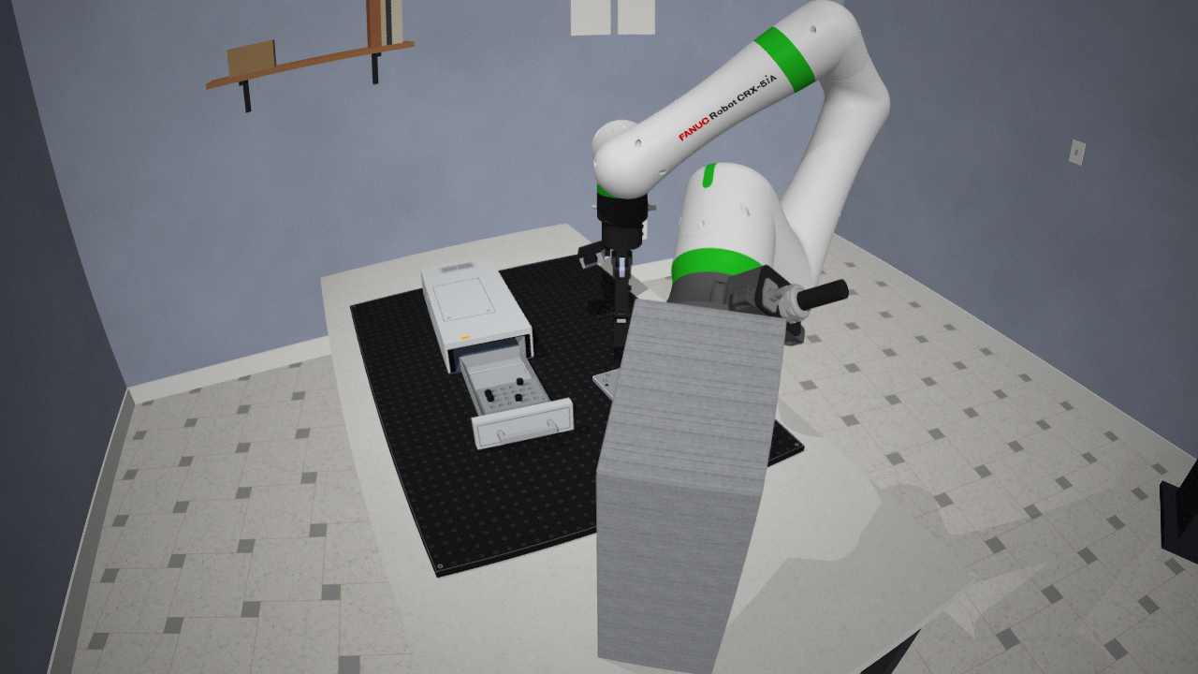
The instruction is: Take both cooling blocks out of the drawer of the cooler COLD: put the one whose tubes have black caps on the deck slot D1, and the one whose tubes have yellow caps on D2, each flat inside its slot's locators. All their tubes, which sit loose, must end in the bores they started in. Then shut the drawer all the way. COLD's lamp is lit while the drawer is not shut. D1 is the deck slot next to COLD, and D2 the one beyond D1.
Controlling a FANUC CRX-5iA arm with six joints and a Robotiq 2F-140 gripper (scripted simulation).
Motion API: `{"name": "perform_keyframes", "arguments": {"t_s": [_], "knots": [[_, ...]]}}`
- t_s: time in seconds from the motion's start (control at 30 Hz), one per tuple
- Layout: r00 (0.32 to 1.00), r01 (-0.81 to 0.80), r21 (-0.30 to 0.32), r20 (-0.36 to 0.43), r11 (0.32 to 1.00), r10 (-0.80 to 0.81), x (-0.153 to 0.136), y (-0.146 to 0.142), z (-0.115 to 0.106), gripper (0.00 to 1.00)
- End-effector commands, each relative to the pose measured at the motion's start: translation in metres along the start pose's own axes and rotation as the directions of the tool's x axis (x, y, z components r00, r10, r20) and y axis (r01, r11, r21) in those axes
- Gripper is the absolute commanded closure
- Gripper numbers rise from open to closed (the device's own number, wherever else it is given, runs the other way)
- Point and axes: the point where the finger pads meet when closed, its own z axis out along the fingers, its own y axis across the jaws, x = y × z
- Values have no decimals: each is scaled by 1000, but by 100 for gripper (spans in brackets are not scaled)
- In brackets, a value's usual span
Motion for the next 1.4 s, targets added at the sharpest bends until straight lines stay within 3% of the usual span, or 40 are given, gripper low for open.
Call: {"name": "perform_keyframes", "arguments": {"t_s": [0.0, 0.47, 1.37], "knots": [[997, 80, 1, 0, 997, -80, 12, -4, 0, 34], [922, 387, 1, 0, 922, -387, 57, -22, -1, 34], [922, 387, 1, -1, 922, -387, 150, -59, -1, 34]]}}
